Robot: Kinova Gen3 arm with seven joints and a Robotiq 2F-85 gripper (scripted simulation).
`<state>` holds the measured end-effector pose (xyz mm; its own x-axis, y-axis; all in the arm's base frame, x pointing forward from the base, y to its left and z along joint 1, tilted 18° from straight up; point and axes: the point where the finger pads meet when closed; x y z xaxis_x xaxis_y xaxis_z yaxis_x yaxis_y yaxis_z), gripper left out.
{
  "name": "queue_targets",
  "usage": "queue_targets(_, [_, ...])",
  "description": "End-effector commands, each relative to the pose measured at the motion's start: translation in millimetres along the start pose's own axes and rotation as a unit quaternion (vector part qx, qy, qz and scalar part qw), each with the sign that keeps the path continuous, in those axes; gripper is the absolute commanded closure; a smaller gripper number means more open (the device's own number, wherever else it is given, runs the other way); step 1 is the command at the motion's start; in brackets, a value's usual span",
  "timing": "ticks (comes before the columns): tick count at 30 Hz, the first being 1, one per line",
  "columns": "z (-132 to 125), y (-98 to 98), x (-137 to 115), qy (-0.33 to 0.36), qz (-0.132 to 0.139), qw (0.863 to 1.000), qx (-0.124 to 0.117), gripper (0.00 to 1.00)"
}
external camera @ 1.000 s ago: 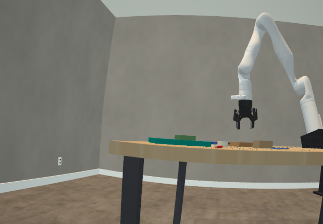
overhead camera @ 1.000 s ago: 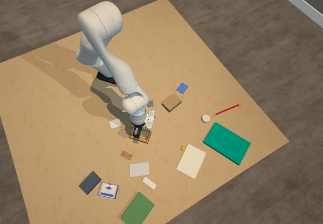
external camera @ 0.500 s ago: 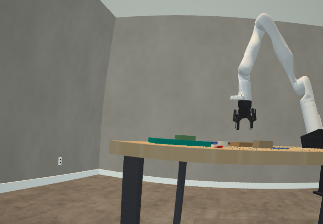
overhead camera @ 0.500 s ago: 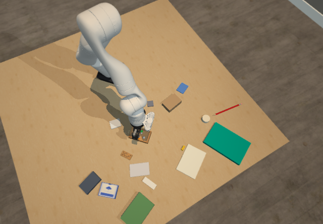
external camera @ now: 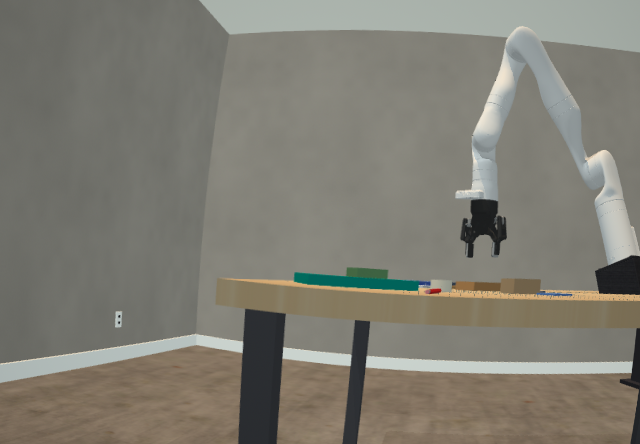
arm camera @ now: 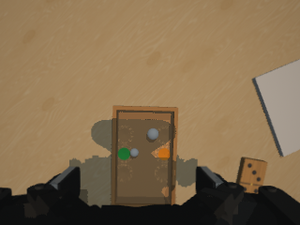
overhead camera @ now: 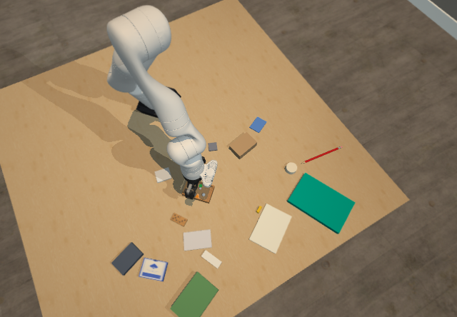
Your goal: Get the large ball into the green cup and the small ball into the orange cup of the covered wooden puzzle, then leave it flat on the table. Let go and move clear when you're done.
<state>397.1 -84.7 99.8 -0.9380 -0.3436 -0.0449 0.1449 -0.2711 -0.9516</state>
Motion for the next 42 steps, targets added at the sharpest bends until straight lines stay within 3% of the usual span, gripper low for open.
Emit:
queue_targets(1, [1.4,-0.1,0.4,0.002,0.001,1.000,0.000,0.00])
queue_targets(42, [4.8,0.7,0.2,0.010,0.004,1.000,0.001,0.00])
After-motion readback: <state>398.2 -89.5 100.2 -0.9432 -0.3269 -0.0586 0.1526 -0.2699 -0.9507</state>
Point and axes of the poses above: the point where the finger pads meet when closed, its own y axis out along the fingers, its own z axis across the jaws, x = y × z, and after that the axes turned 13 degrees about y, right-handed
